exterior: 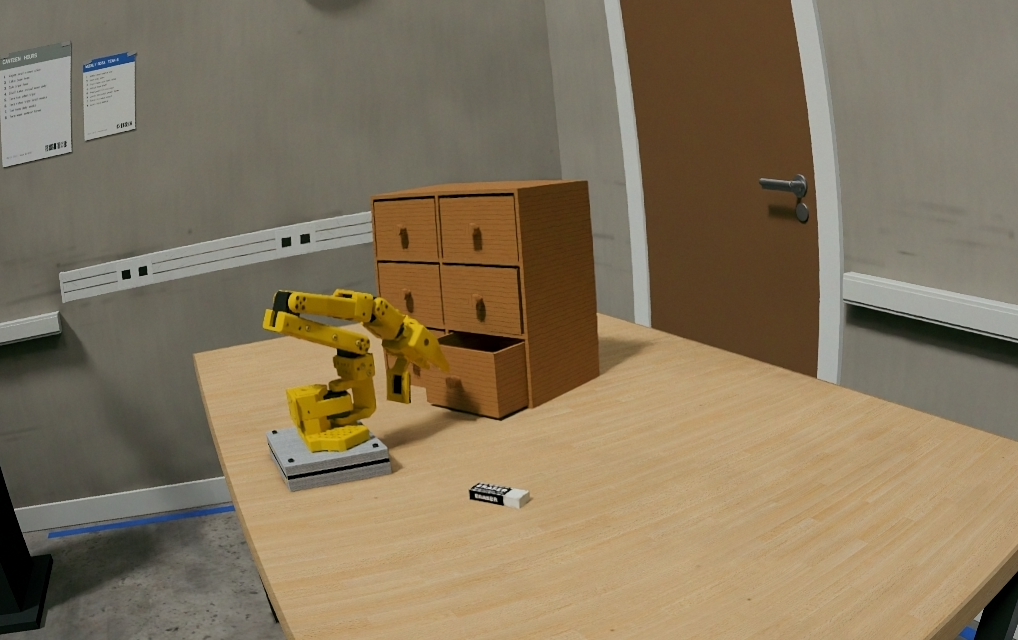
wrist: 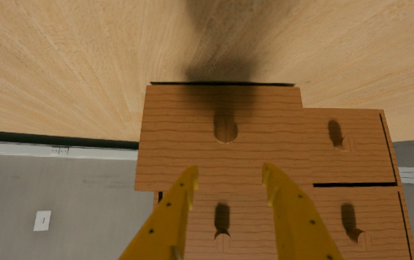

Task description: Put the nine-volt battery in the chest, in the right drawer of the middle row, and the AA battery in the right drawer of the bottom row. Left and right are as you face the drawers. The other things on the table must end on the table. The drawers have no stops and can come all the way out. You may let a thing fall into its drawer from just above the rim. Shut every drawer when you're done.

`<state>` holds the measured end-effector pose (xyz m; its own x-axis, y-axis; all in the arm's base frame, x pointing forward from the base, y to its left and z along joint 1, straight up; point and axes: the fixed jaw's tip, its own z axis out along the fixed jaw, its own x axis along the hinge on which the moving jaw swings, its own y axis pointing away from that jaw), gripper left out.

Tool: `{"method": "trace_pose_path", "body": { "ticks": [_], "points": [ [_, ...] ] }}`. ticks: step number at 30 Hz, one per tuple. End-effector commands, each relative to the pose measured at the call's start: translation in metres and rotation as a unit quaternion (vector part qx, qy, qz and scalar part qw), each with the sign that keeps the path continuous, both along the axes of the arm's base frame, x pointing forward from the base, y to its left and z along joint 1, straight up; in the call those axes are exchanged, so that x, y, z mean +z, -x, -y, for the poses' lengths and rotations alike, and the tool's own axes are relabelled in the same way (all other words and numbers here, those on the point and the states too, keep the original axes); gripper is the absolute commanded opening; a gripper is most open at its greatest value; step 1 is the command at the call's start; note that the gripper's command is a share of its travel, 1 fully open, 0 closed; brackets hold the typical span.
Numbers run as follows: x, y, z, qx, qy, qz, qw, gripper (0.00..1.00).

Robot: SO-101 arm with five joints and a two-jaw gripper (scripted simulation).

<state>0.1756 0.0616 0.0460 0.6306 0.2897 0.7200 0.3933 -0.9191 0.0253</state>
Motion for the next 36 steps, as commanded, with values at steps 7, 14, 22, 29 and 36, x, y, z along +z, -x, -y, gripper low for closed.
{"method": "trace_pose_path", "body": {
  "ticks": [7,14,22,29,36],
  "points": [
    [-0.001,0.0,0.0,0.0,0.0,-0.001,1.0,0.21],
    [-0.003,-0.003,-0.002,0.0,-0.001,-0.001,1.0,0.21],
    [-0.011,-0.014,-0.006,0.001,-0.001,-0.001,1.0,0.21],
    [-0.011,-0.014,-0.006,0.001,-0.001,-0.001,1.0,0.21],
    [-0.024,-0.024,-0.011,0.002,-0.002,-0.002,1.0,0.21]
  ]
}}
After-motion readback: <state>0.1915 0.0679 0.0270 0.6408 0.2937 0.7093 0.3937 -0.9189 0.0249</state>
